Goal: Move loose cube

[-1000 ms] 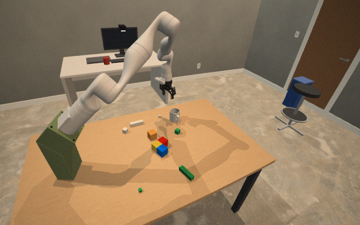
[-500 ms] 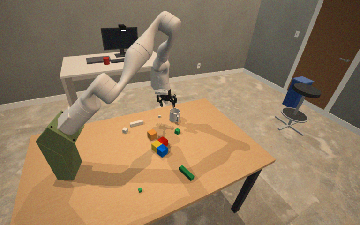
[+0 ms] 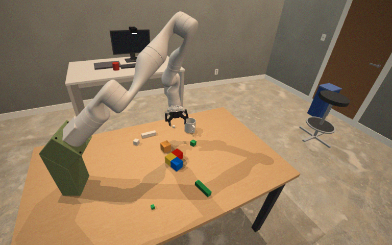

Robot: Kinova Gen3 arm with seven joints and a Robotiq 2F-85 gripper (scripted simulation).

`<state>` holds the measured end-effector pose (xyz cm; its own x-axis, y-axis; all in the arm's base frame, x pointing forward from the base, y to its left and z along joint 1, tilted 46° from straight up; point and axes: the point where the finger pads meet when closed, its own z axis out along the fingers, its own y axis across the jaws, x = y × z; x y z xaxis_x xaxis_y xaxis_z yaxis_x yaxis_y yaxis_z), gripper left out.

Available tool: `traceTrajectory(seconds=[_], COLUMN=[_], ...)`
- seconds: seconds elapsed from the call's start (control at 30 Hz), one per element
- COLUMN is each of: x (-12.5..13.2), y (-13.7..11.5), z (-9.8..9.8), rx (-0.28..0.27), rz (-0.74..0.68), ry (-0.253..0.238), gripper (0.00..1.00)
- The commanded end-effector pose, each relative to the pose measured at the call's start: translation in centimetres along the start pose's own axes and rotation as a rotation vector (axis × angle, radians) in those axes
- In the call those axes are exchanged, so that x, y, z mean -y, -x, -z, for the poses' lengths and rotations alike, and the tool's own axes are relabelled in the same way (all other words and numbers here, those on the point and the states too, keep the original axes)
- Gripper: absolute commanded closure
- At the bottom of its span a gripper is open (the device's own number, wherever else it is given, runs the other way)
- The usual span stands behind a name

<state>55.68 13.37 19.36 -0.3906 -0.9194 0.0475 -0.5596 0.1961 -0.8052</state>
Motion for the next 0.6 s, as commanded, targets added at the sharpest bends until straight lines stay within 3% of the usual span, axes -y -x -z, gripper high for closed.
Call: traceTrajectory(seconds=[0.0,0.33,0.57], x=[-1.5,-6.4,-7.7], y=[-1.9,-6.6,-7.9], z=[-0.2,-0.1,0.2], rx=[0.008,0.028,0.035], rz=[0.101,0.398,0.472], ry=[0.015,0.100,0.128], gripper=[0.00,0.00,0.00])
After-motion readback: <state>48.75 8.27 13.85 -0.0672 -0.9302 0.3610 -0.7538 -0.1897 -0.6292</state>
